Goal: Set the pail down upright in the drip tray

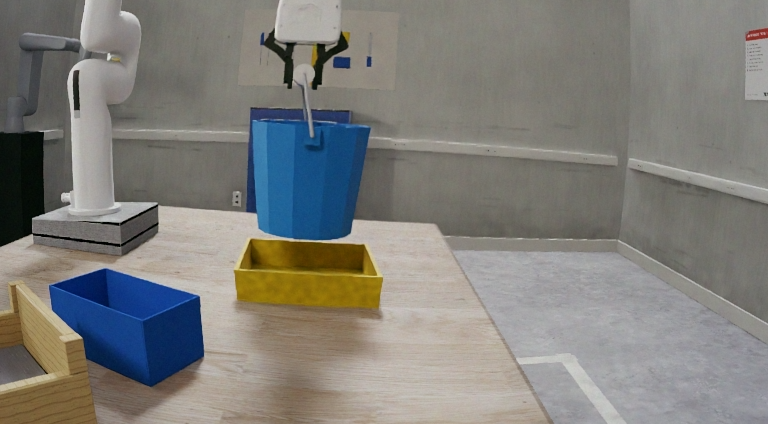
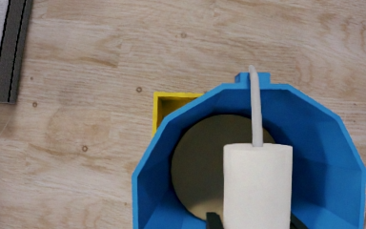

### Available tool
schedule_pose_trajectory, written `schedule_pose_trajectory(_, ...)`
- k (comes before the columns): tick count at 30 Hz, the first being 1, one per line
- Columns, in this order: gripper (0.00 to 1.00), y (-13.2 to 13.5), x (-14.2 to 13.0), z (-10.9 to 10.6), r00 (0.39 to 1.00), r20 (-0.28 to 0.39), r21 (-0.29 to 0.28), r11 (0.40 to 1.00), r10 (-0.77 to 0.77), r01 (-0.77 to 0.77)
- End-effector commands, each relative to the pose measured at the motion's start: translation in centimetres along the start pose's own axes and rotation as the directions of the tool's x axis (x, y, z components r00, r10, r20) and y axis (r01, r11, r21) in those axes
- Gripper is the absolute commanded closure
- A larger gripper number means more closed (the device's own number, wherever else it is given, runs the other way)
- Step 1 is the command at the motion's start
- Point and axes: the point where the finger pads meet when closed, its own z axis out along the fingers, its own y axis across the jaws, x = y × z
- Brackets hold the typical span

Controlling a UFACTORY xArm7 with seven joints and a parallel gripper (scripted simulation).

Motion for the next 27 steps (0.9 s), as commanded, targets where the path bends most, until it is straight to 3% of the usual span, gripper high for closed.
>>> schedule_pose_trajectory(1, 1.0, 0.07, -0.28, -0.26, 1.0, 0.003, -0.006, 1.0, 0.001, -0.001)
schedule_pose_trajectory(27, 1.0, 0.03, -0.7, -0.26, 1.0, 0.003, -0.006, 1.0, 0.001, -0.001)
